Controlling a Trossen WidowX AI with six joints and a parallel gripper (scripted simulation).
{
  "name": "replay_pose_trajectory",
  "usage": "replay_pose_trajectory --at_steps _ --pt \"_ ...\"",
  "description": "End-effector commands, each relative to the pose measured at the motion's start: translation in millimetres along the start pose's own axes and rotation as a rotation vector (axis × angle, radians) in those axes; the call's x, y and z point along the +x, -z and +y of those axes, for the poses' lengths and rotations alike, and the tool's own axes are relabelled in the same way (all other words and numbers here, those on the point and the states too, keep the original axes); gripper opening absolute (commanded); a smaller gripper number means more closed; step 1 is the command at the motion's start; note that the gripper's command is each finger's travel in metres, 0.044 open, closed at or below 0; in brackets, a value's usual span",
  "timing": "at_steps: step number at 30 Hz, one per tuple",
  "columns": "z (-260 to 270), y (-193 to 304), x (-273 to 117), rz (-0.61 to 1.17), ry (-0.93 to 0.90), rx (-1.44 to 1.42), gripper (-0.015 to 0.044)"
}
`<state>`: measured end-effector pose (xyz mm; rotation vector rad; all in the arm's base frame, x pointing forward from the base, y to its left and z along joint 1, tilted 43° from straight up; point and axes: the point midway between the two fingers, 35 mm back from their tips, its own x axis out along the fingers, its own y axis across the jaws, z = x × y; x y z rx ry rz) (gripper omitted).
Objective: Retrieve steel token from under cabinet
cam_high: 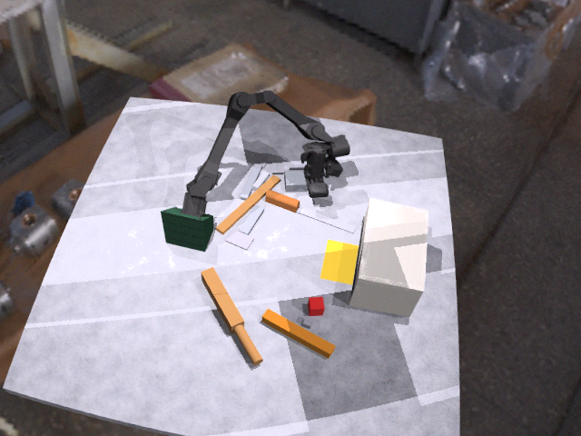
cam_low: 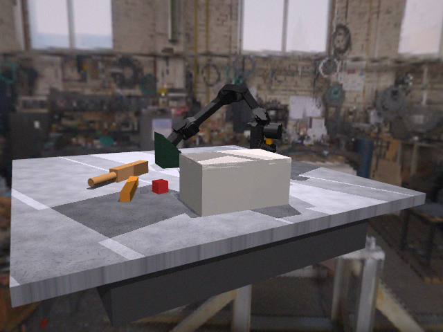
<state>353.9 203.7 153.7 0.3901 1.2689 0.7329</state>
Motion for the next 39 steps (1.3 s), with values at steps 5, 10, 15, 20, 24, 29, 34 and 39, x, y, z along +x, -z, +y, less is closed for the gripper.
replay_pose_trajectory --at_steps 5,10,15,20,24,29,34,39 --pt "7 9 3 0.014 -0.007 -0.003 0.0" --pt "4 5 3 0.014 -0.007 -0.003 0.0" --pt "11 13 3 0.014 -0.007 -0.003 0.0" --pt "4 5 3 0.014 -0.007 -0.003 0.0" --pt "9 10 3 0.014 -0.007 -0.003 0.0" --pt "11 13 3 0.014 -0.007 -0.003 0.0" --pt "6 7 3 0.014 -0.007 -0.003 0.0" --pt "14 18 3 0.014 -0.007 -0.003 0.0"
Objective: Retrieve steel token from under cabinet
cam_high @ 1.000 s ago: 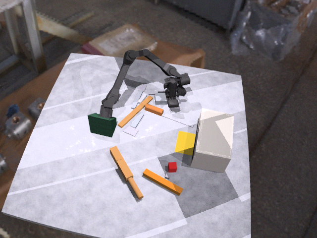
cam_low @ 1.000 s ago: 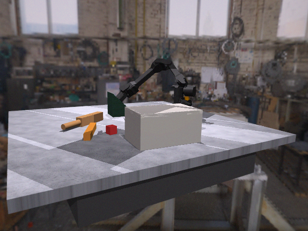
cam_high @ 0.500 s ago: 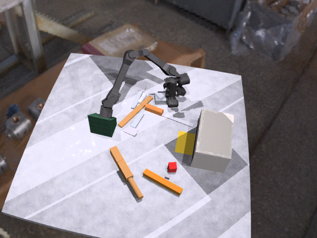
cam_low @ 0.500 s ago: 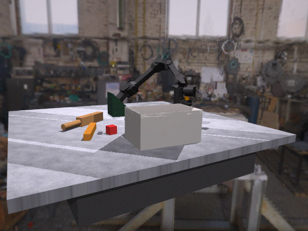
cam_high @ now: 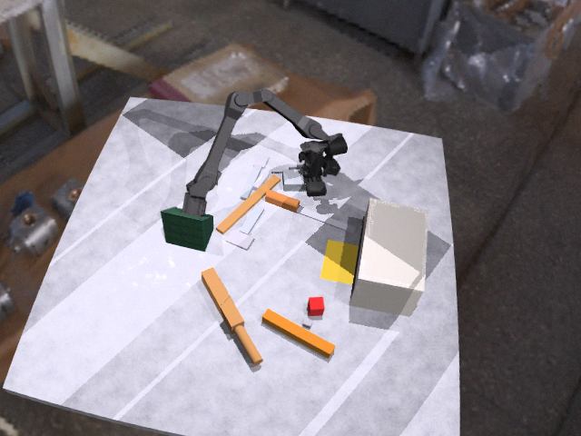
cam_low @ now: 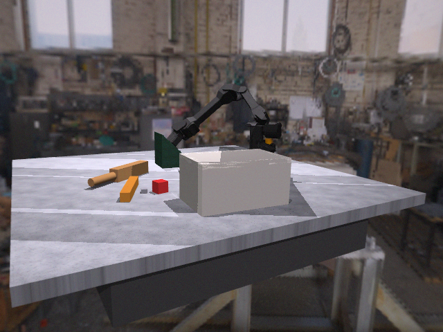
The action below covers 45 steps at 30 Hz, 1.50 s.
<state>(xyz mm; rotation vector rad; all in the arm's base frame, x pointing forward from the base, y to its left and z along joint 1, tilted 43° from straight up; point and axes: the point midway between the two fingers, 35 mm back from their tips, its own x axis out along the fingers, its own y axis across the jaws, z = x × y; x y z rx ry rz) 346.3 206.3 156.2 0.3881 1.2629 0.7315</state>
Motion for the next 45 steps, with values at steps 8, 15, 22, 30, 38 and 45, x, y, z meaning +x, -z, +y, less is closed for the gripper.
replay_pose_trajectory --at_steps 8,15,22,30,38,45 --pt "2 3 4 0.019 -0.009 0.0 0.0" --pt "9 12 4 0.02 -0.01 0.0 0.0" --pt "7 8 4 0.019 -0.009 0.0 0.0" --pt "7 8 4 0.019 -0.009 0.0 0.0" --pt "14 17 4 0.02 -0.01 0.0 0.0" --pt "9 10 4 0.019 -0.01 0.0 0.0"
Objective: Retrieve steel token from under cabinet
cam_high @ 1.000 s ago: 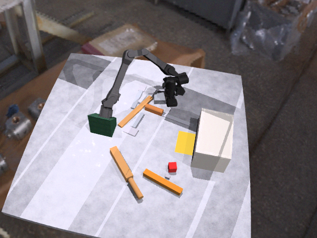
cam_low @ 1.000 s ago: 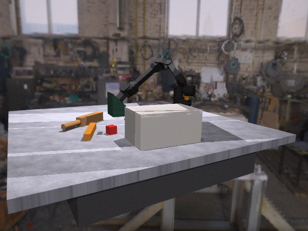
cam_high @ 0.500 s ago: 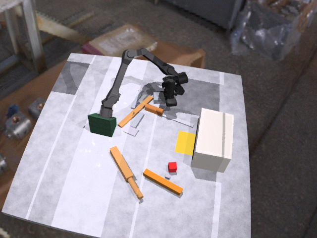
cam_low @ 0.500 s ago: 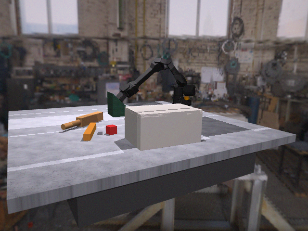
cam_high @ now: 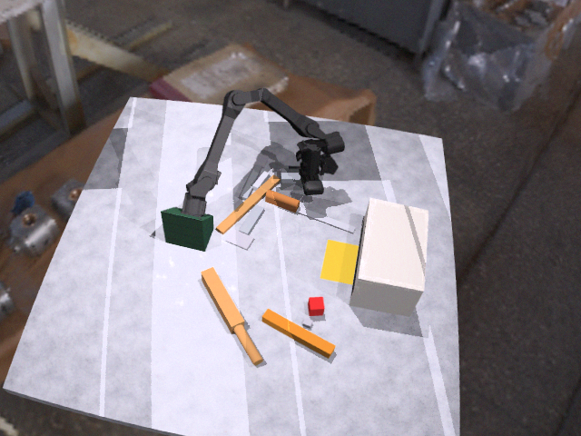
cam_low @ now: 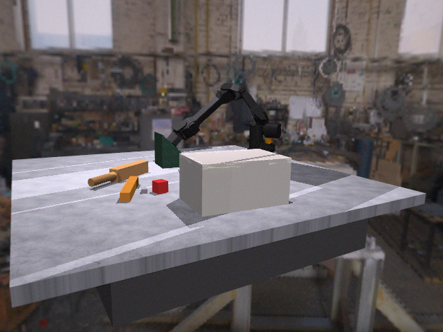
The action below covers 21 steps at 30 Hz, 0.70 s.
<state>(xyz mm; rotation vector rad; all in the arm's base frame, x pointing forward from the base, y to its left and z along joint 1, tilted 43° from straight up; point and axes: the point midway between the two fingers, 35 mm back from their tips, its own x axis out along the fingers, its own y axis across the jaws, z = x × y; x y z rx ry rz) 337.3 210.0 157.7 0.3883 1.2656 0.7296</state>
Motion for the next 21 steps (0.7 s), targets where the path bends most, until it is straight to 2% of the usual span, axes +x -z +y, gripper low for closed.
replay_pose_trajectory --at_steps 1,21 --pt "4 4 4 0.018 -0.011 -0.002 0.0" --pt "7 8 3 0.018 -0.011 -0.002 0.0"
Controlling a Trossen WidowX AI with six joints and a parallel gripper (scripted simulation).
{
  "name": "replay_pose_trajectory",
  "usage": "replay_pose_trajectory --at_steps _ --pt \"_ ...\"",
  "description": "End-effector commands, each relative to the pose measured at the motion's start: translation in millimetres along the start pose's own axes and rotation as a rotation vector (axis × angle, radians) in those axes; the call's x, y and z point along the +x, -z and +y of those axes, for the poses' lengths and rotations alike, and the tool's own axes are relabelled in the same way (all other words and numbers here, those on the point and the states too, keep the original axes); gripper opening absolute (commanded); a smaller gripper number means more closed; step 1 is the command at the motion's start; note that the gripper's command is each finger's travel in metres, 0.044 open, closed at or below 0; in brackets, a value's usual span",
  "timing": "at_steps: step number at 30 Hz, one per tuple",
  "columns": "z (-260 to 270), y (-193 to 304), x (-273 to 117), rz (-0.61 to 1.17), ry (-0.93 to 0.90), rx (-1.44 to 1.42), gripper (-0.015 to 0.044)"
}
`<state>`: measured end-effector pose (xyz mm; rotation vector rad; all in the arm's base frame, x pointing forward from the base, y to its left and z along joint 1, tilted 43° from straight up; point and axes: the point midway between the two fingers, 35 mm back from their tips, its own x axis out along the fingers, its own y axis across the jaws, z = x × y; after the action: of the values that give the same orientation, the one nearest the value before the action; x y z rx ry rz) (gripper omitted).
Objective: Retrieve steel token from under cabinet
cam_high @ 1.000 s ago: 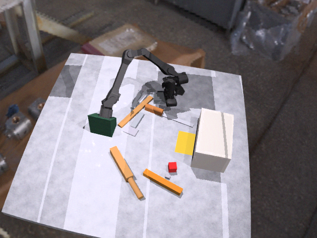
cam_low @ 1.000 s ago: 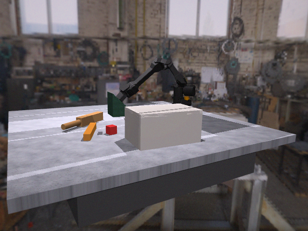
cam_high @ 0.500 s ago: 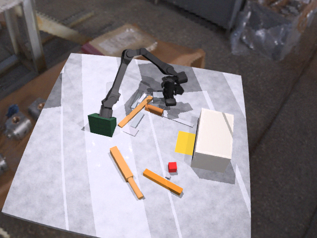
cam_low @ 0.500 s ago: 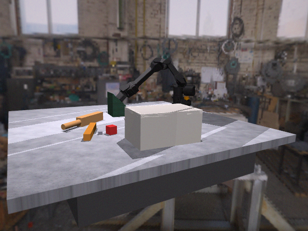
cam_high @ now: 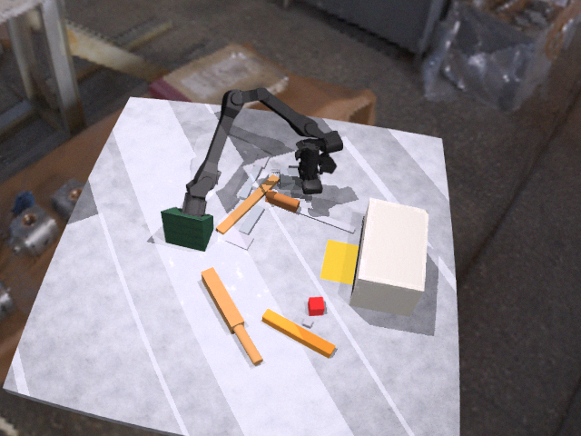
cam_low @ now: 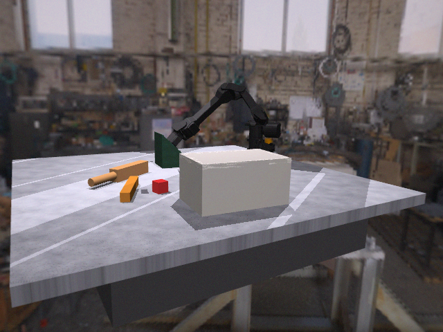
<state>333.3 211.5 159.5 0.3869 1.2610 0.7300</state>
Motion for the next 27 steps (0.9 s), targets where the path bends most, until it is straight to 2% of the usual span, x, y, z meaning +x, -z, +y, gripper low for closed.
replay_pose_trajectory --at_steps 1,8,16,23,27 --pt "2 3 4 0.022 -0.011 0.001 0.0" --pt "-1 -1 -9 0.007 0.0 0.002 0.0" --pt "-8 1 -83 0.023 -0.005 0.019 0.0" --pt "-12 -2 -78 0.013 0.004 0.028 0.0" --pt "-21 12 -81 0.017 0.006 0.114 0.0105"
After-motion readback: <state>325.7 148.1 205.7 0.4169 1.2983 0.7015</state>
